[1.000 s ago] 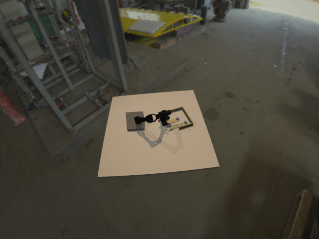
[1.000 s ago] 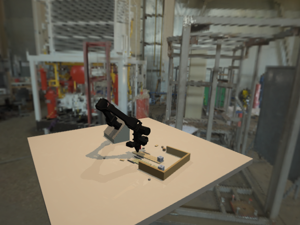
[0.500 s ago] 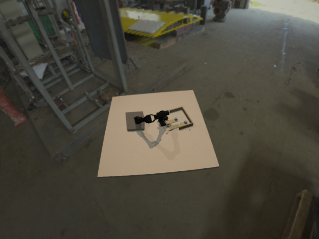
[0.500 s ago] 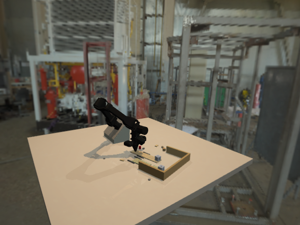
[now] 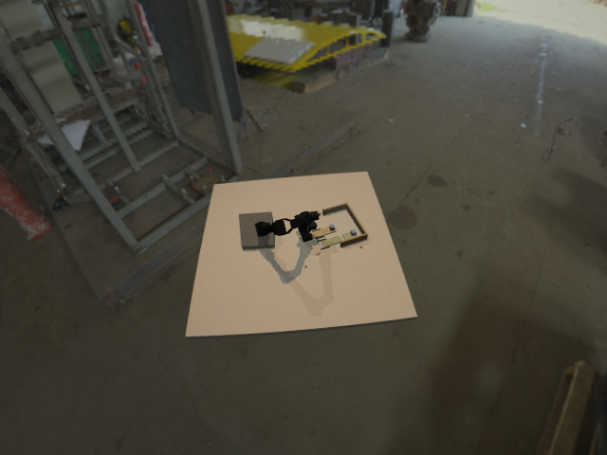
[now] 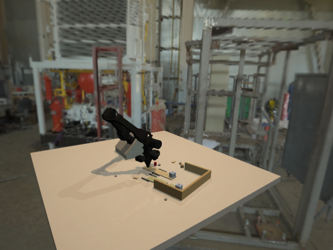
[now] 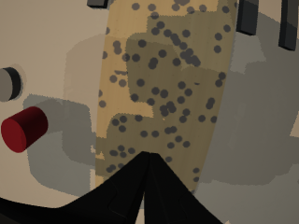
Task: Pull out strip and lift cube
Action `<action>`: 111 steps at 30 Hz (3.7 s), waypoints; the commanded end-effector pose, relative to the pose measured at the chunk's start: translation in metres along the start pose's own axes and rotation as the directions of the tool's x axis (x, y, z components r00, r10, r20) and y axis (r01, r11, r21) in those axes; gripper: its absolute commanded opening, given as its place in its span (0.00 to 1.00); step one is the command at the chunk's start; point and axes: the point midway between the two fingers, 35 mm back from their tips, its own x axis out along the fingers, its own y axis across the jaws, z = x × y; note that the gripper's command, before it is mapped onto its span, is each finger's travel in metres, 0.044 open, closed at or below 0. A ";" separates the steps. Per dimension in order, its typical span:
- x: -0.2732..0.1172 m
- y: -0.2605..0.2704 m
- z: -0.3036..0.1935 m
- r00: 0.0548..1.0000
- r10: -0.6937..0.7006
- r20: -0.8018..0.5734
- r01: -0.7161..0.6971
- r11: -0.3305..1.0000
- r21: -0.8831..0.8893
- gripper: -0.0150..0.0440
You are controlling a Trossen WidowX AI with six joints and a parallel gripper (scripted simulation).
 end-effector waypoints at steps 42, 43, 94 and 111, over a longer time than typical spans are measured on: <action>0.004 0.001 -0.064 1.000 -0.002 -0.029 0.001 1.000 -0.018 0.25; 0.004 0.001 -0.064 1.000 -0.002 -0.029 0.001 1.000 -0.018 0.25; -0.040 0.002 -0.035 1.000 0.000 -0.026 0.003 0.991 0.133 0.43; -0.045 0.002 0.016 1.000 0.001 -0.024 0.003 0.989 0.151 1.00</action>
